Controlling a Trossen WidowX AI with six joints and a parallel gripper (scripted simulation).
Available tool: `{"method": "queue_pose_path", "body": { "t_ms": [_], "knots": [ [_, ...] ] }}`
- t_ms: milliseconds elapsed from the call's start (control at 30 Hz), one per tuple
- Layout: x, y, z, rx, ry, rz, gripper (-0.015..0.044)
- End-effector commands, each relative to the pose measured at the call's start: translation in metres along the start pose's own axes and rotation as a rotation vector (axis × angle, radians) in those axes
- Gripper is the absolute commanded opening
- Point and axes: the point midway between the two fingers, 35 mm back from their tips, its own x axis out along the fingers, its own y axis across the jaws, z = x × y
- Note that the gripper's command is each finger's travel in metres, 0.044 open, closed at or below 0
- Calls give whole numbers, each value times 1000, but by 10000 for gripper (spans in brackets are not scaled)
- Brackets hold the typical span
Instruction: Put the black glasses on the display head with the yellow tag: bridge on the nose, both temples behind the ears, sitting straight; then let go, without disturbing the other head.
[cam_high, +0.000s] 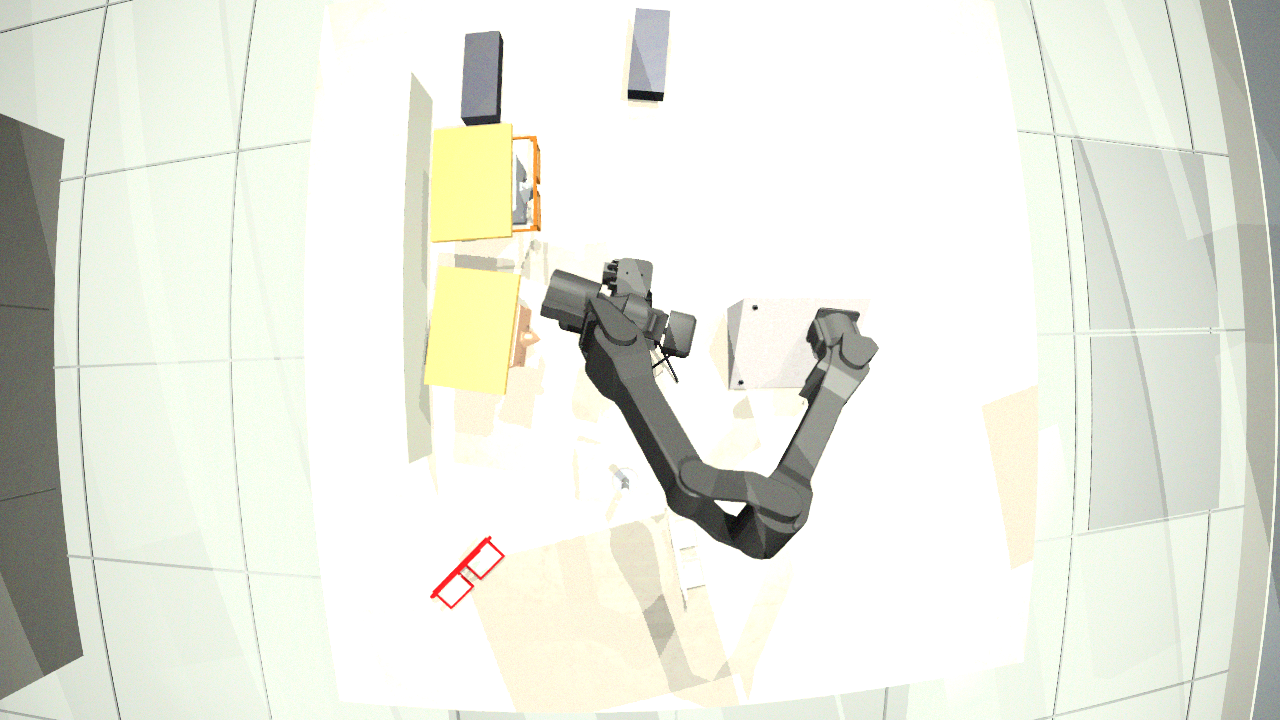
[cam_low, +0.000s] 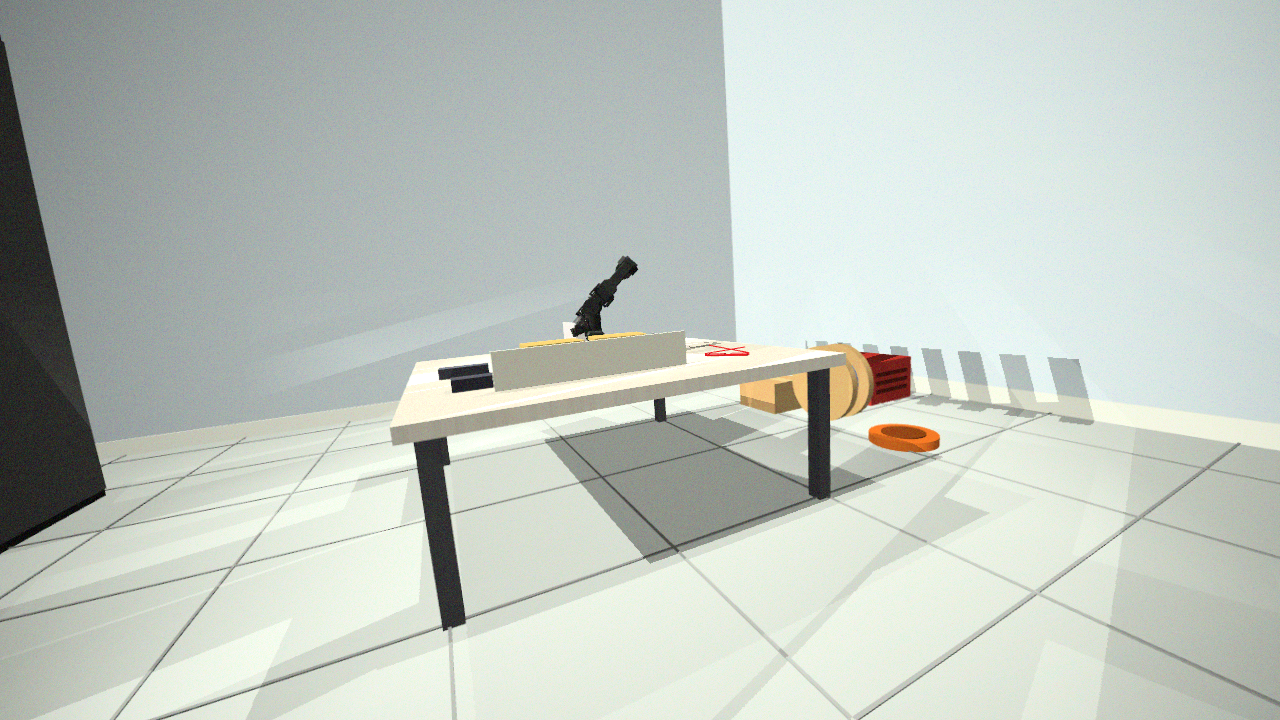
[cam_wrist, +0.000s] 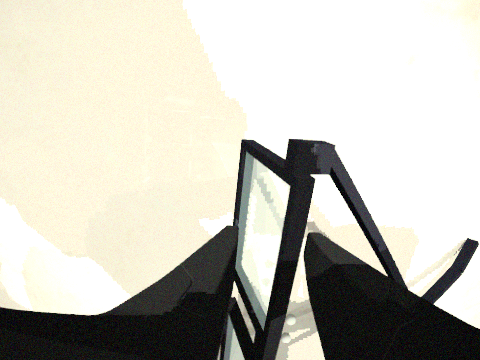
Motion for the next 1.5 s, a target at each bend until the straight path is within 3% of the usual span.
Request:
{"method": "queue_pose_path", "body": {
  "t_ms": [0,600,800,1333,1467],
  "knots": [
    [1,-4,0,9,6,-3,120],
    [0,-1,0,0,0,0,0],
    [-3,0,0,1,-1,0,0],
    [-99,3,4,9,1,-2,0],
    [-103,2,4,10,2,-3,0]
  ]
}}
